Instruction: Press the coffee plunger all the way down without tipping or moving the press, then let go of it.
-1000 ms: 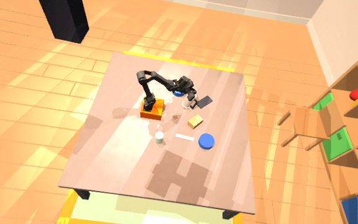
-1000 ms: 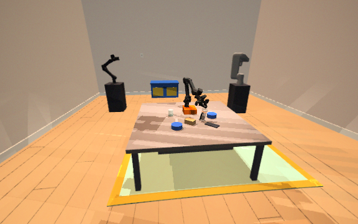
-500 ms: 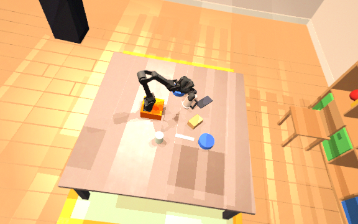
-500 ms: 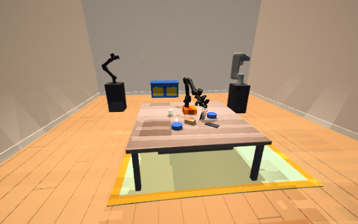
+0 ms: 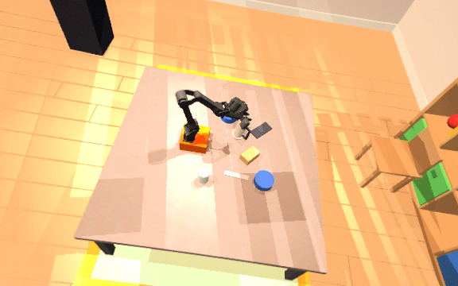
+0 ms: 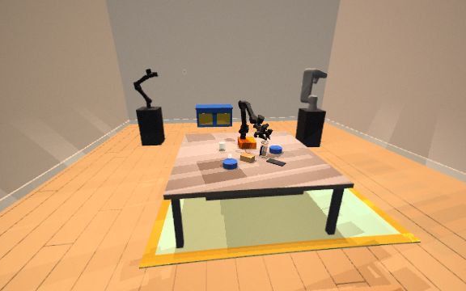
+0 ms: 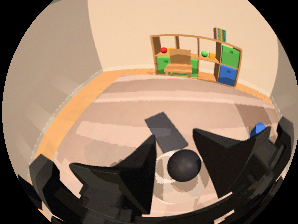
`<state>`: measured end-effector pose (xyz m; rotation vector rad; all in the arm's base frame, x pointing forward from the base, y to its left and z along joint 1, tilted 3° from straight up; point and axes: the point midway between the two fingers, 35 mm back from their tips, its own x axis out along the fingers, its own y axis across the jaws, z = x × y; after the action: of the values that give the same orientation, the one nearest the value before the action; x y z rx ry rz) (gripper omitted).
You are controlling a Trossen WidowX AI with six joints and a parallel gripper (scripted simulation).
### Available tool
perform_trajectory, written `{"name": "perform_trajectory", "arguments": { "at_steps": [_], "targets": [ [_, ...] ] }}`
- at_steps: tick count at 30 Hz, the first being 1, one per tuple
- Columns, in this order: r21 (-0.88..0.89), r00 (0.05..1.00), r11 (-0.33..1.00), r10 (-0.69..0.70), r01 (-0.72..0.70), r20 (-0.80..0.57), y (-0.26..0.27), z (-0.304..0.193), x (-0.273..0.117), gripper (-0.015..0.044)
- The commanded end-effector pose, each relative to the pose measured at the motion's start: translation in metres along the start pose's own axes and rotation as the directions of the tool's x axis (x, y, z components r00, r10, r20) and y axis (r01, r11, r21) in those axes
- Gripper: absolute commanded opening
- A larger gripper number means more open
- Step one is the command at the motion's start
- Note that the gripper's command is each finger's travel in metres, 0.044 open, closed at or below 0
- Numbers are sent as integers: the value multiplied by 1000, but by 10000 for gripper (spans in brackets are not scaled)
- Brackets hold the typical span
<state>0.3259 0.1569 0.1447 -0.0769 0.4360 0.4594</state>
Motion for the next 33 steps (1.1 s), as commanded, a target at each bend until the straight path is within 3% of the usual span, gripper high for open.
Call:
{"name": "perform_trajectory", "arguments": {
  "at_steps": [1, 7, 8, 19, 28, 33],
  "targets": [
    [0, 1000, 1000, 0, 0, 0, 0, 0, 0, 277],
    [0, 1000, 1000, 0, 0, 0, 0, 0, 0, 434],
    [0, 1000, 1000, 0, 0, 0, 0, 0, 0, 440],
    [13, 1000, 1000, -5, 5, 17, -1, 15, -12, 440],
    [3, 1000, 1000, 4, -4, -16, 1, 40, -85, 440],
    [2, 1000, 1000, 5, -5, -19, 1, 38, -89, 440]
  ]
}}
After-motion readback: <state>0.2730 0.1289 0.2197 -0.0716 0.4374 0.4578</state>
